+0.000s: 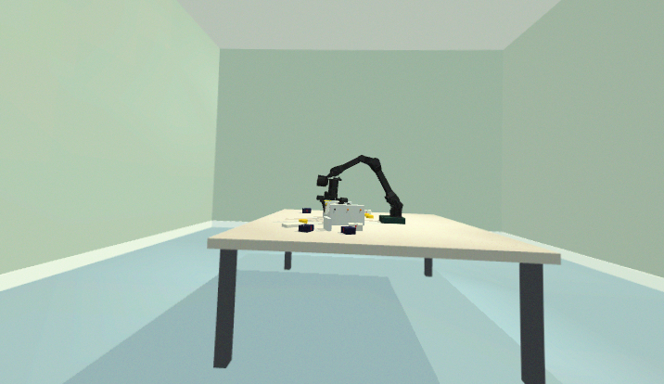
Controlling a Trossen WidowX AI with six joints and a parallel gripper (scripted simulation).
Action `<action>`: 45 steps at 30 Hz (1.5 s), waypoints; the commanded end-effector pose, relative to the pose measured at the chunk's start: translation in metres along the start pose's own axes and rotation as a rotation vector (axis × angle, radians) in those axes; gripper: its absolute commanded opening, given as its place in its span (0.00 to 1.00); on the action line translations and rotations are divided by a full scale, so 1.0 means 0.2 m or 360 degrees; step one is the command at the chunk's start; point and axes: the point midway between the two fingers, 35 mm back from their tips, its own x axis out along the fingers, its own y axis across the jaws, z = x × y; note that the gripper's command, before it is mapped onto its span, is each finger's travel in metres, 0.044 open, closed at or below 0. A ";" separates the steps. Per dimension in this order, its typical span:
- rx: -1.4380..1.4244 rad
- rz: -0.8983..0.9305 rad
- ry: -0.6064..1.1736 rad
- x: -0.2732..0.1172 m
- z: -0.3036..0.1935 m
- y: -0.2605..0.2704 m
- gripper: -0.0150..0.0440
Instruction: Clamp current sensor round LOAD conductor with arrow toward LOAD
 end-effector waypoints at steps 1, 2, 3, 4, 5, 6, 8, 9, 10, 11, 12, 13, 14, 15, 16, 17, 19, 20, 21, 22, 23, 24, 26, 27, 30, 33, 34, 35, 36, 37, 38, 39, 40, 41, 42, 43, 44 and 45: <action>0.0000 0.0001 0.0000 0.00 0.00 0.00 0.25; 0.0000 0.0001 0.0000 0.00 0.00 0.00 0.25; 0.0000 0.0001 0.0000 0.00 0.00 0.00 0.25; 0.0000 0.0001 0.0000 0.00 0.00 0.00 0.25; 0.0000 0.0001 0.0000 0.00 0.00 0.00 0.25; 0.0000 0.0001 0.0000 0.00 0.00 0.00 0.25; 0.0000 0.0005 0.0000 0.00 0.00 0.00 0.25; 0.0000 0.0013 0.0000 0.00 0.00 0.00 0.25; 0.0001 0.0026 -0.0001 -0.01 0.00 0.00 0.25; 0.0001 0.0043 -0.0001 -0.01 0.00 0.00 0.25; 0.0001 0.0063 -0.0001 -0.01 0.00 0.00 0.25; 0.0002 0.0086 -0.0002 -0.02 0.00 0.00 0.25; 0.0002 0.0111 -0.0002 -0.03 0.00 0.00 0.25; 0.0003 0.0136 -0.0003 -0.03 0.00 0.01 0.25; 0.0004 0.0163 -0.0003 -0.04 0.00 0.01 0.25; 0.0004 0.0189 -0.0004 -0.04 0.00 0.01 0.25; 0.0005 0.0241 -0.0005 -0.06 0.00 0.01 0.25; 0.0006 0.0267 -0.0005 -0.06 0.00 0.01 0.25; 0.0006 0.0288 -0.0005 -0.07 0.00 0.01 0.25; 0.0006 0.0301 -0.0006 -0.07 0.00 0.01 0.25; 0.0006 0.0305 -0.0006 -0.07 0.00 0.01 0.25; 0.0006 0.0305 -0.0006 -0.07 0.00 0.01 0.25; 0.0006 0.0305 -0.0006 -0.07 0.00 0.01 0.25; 0.0001 0.0280 -0.0010 -0.06 0.00 0.00 0.25; 0.0001 0.0280 -0.0010 -0.06 0.00 0.00 0.25; 0.0001 0.0280 -0.0010 -0.06 0.00 0.00 0.25; 0.0001 0.0280 -0.0010 -0.06 0.00 0.00 0.25; 0.0001 0.0280 -0.0010 -0.06 0.00 0.00 0.25; 0.0001 0.0280 -0.0010 -0.06 0.00 0.00 0.25; 0.0001 0.0280 -0.0010 -0.06 0.00 0.00 0.30; 0.0001 0.0280 -0.0010 -0.06 0.00 0.00 0.34; 0.0001 0.0280 -0.0010 -0.06 0.00 0.00 0.39; 0.0001 0.0280 -0.0010 -0.06 0.00 0.00 0.43; 0.0001 0.0280 -0.0010 -0.06 0.00 0.00 0.48; 0.0001 0.0280 -0.0010 -0.06 0.00 0.00 0.52; 0.0001 0.0280 -0.0010 -0.06 0.00 0.00 0.57; 0.0001 0.0280 -0.0010 -0.06 0.00 0.00 0.61; 0.0001 0.0280 -0.0010 -0.06 0.00 0.00 0.65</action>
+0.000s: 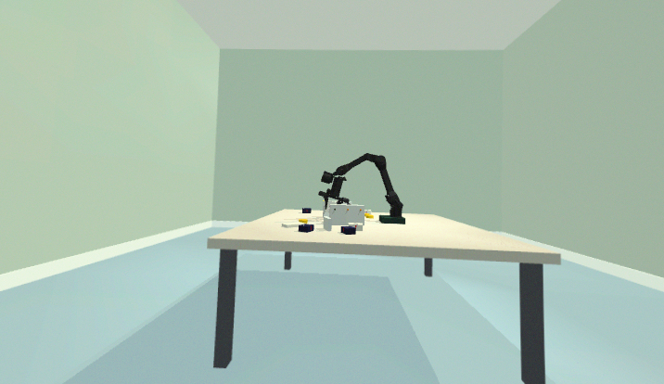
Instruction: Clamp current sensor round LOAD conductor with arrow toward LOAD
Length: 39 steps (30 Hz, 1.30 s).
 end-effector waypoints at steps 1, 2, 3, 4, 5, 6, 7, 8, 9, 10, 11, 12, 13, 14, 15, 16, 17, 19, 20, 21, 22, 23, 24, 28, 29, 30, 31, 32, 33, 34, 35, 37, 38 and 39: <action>0.0000 -0.0003 -0.0001 0.00 0.00 0.00 0.70; 0.0000 -0.0003 -0.0001 0.00 0.00 0.00 0.74; 0.0000 -0.0003 -0.0001 0.00 0.00 0.00 0.79; 0.0000 -0.0003 -0.0001 0.00 0.00 0.00 0.83; 0.0000 -0.0003 -0.0001 0.00 0.00 0.00 0.88; 0.0000 -0.0003 -0.0001 0.00 0.00 0.00 0.92; 0.0000 -0.0010 -0.0001 0.00 0.00 0.00 0.97; 0.0000 -0.0016 -0.0001 0.00 0.00 0.00 1.00; 0.0000 -0.0002 -0.0001 0.00 0.00 0.00 0.96; 0.0000 -0.0002 -0.0001 0.00 0.00 0.00 0.91; 0.0000 -0.0002 -0.0001 0.00 0.00 0.00 0.87; 0.0000 -0.0002 -0.0001 0.00 0.00 0.00 0.84; 0.0000 -0.0002 -0.0001 0.00 0.00 0.00 0.83; 0.0000 -0.0002 -0.0001 0.00 0.00 0.00 0.82; 0.0000 -0.0002 -0.0001 0.00 0.00 0.00 0.81; 0.0000 -0.0002 -0.0001 0.00 0.00 0.00 0.79; 0.0000 -0.0002 -0.0001 0.00 0.00 0.00 0.78; 0.0000 -0.0002 -0.0001 0.00 0.00 0.00 0.76; 0.0000 -0.0002 -0.0001 0.00 0.00 0.00 0.75; 0.0000 -0.0002 -0.0001 0.00 0.00 0.00 0.74; 0.0000 -0.0002 -0.0001 0.00 0.00 0.00 0.73; 0.0000 -0.0002 -0.0001 0.00 0.00 0.00 0.71; 0.0000 -0.0002 -0.0001 0.00 0.00 0.00 0.70; 0.0000 -0.0002 -0.0001 0.00 0.00 0.00 0.66; 0.0000 -0.0002 -0.0001 0.00 0.00 0.00 0.65; 0.0000 -0.0002 -0.0001 0.00 0.00 0.00 0.64; 0.0000 -0.0002 -0.0001 0.00 0.00 0.00 0.62; 0.0000 -0.0001 -0.0001 0.00 0.00 0.00 0.58; 0.0001 0.0000 -0.0001 -0.01 0.00 0.00 0.54; 0.0001 0.0002 0.0000 -0.01 0.00 0.00 0.49; 0.0002 0.0005 0.0000 -0.01 0.00 0.00 0.45; 0.0003 0.0012 0.0001 -0.02 0.00 0.01 0.36; 0.0000 0.0003 -0.0001 -0.01 0.00 0.00 0.31; 0.0000 0.0003 -0.0001 -0.01 0.00 0.00 0.27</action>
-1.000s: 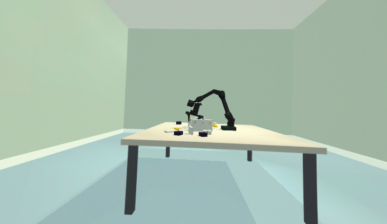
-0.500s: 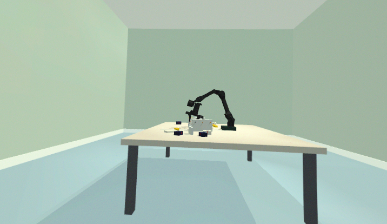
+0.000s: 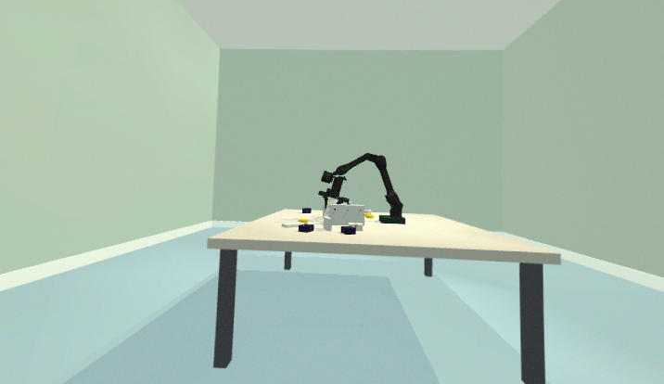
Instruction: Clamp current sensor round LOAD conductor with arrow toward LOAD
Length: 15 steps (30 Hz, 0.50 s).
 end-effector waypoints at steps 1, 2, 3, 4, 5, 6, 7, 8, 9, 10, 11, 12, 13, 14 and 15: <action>0.0000 -0.0001 0.0000 0.00 0.00 0.00 0.25; 0.0000 -0.0001 0.0000 0.00 0.00 0.00 0.25; 0.0000 -0.0001 0.0000 0.00 0.00 0.00 0.25; 0.0000 -0.0001 0.0000 0.00 0.00 0.00 0.25; 0.0000 -0.0001 0.0000 0.00 0.00 0.00 0.25; 0.0000 -0.0001 0.0000 0.00 0.00 0.00 0.25; 0.0000 -0.0001 0.0000 0.00 0.00 0.00 0.25; 0.0000 -0.0001 0.0000 0.00 0.00 0.00 0.25; 0.0000 -0.0006 0.0000 0.00 0.00 0.00 0.25; 0.0000 -0.0016 0.0000 0.00 0.00 0.00 0.25; 0.0000 -0.0029 0.0000 0.00 0.00 0.00 0.25; 0.0000 -0.0046 0.0000 0.00 0.00 -0.01 0.25; 0.0000 -0.0068 0.0000 0.00 0.00 -0.01 0.25; 0.0000 -0.0090 0.0000 0.00 0.00 -0.01 0.25; 0.0000 -0.0114 0.0000 0.00 0.00 -0.01 0.25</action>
